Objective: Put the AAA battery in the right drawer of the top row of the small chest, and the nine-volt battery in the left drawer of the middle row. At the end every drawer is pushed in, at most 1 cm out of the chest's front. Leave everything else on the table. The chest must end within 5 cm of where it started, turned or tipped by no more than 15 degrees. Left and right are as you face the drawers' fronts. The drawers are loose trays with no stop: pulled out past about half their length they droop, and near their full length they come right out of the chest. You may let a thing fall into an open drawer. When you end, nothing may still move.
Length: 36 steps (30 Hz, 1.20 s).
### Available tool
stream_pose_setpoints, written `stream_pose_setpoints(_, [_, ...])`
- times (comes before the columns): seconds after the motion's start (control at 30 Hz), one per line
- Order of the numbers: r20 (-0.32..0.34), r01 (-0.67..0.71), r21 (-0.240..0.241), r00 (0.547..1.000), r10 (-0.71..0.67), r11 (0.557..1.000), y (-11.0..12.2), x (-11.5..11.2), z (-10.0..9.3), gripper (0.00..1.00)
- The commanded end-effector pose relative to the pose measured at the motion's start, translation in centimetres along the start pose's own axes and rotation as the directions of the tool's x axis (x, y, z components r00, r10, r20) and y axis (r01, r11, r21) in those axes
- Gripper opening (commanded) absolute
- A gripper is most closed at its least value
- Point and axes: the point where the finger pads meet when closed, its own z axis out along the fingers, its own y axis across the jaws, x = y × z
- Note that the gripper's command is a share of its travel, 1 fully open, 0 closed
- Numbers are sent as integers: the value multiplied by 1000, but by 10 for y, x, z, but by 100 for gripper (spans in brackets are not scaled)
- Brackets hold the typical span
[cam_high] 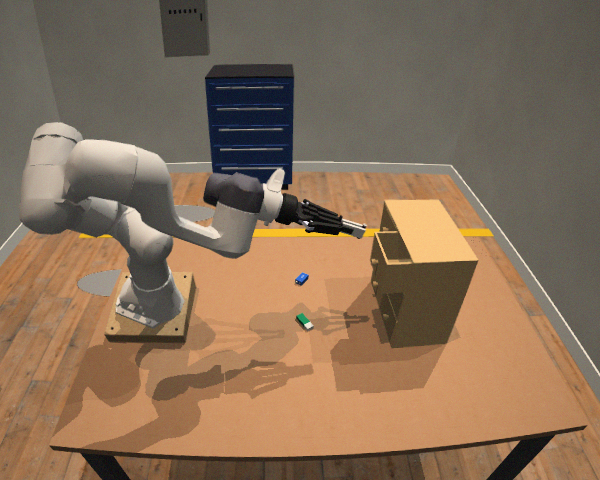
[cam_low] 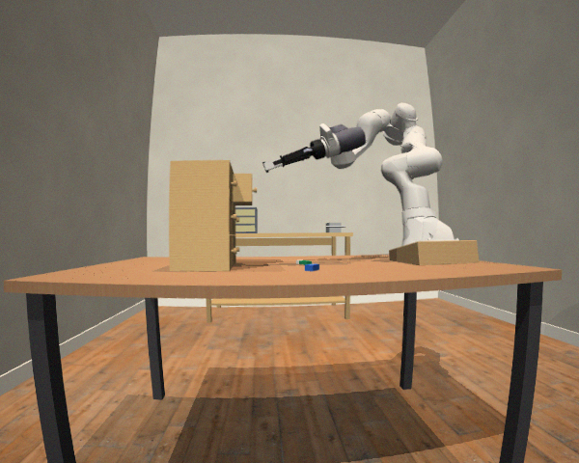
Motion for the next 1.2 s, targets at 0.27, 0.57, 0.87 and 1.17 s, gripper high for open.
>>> stream_pose_setpoints(0.27, [-6, -20, -7, 1000, 20, 1000, 3, 17, 44, 3])
stream_pose_setpoints(0.57, [-6, -20, -7, 1000, 20, 1000, 3, 24, 63, 3])
stream_pose_setpoints(0.87, [-6, -20, -7, 1000, 20, 1000, 3, 30, 77, 3])
stream_pose_setpoints(1.17, [-6, -20, -7, 1000, 20, 1000, 3, 31, 81, 3])
